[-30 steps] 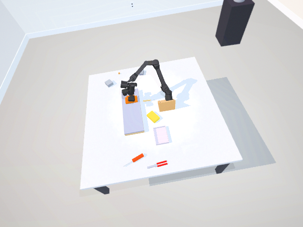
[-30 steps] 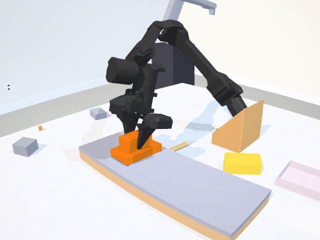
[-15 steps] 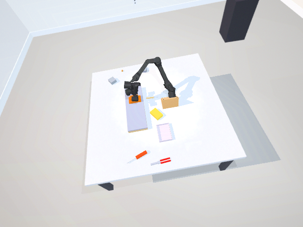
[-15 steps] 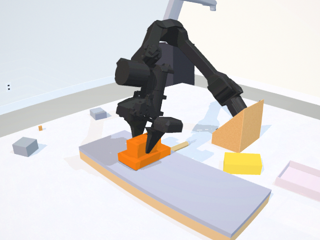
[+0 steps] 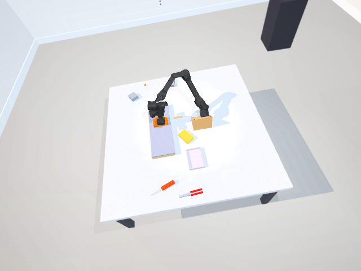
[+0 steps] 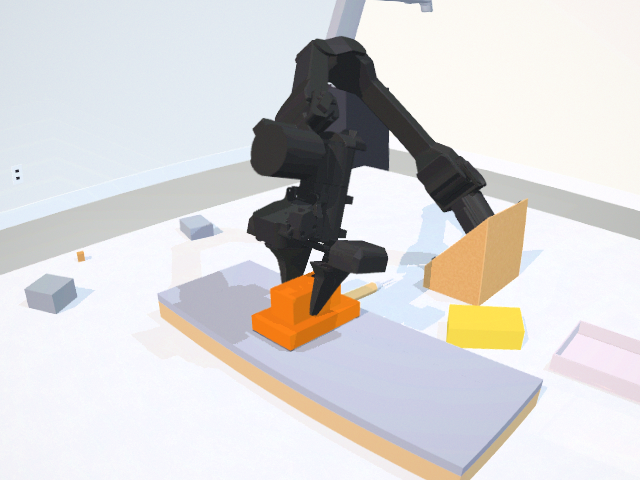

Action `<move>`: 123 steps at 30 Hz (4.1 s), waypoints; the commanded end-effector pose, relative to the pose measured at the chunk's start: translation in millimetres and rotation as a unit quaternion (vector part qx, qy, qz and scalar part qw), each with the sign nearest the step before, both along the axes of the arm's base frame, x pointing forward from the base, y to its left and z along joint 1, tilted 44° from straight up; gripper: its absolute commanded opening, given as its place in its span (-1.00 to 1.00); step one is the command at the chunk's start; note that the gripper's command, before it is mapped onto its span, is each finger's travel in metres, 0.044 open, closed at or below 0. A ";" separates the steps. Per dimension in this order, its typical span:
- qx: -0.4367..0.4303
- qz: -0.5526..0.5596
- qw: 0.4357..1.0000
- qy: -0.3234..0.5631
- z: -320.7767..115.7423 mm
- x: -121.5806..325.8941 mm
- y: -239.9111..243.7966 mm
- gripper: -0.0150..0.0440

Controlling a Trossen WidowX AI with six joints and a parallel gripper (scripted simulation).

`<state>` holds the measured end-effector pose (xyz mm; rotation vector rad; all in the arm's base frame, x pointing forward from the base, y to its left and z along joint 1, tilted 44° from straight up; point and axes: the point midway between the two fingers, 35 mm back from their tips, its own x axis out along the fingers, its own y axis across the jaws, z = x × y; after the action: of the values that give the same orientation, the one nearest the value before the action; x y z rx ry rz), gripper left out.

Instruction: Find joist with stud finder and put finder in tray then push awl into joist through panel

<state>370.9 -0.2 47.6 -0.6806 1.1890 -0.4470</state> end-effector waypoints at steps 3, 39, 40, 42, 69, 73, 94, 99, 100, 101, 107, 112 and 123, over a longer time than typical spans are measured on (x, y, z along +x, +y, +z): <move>0.000 0.001 1.000 0.002 -10.4 -0.5 10.3 -0.49; 0.002 0.001 1.000 0.001 -63.0 -3.6 66.0 -0.49; 0.002 0.001 1.000 0.001 -64.4 -3.7 67.5 -0.49; 0.002 0.001 1.000 0.001 -67.3 -3.8 70.6 -0.49; 0.004 0.001 1.000 0.001 -106.2 -6.1 112.6 -0.49; 0.004 0.002 1.000 0.001 -112.0 -6.4 118.9 -0.49; 0.006 0.002 1.000 0.000 -141.9 -8.2 151.7 -0.49; 0.006 0.002 1.000 0.000 -149.0 -8.6 159.6 -0.49; 0.006 0.002 1.000 0.000 -150.4 -8.7 161.2 -0.49; 0.006 0.002 1.000 0.000 -151.9 -8.7 162.8 -0.49; 0.007 0.002 1.000 0.000 -160.4 -9.2 172.2 -0.49; 0.007 0.002 1.000 0.000 -166.8 -9.6 179.4 -0.49; 0.006 0.002 1.000 0.000 -164.3 -9.7 176.9 -0.49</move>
<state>361.0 176.4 -116.3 -0.6734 1.1896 -0.4365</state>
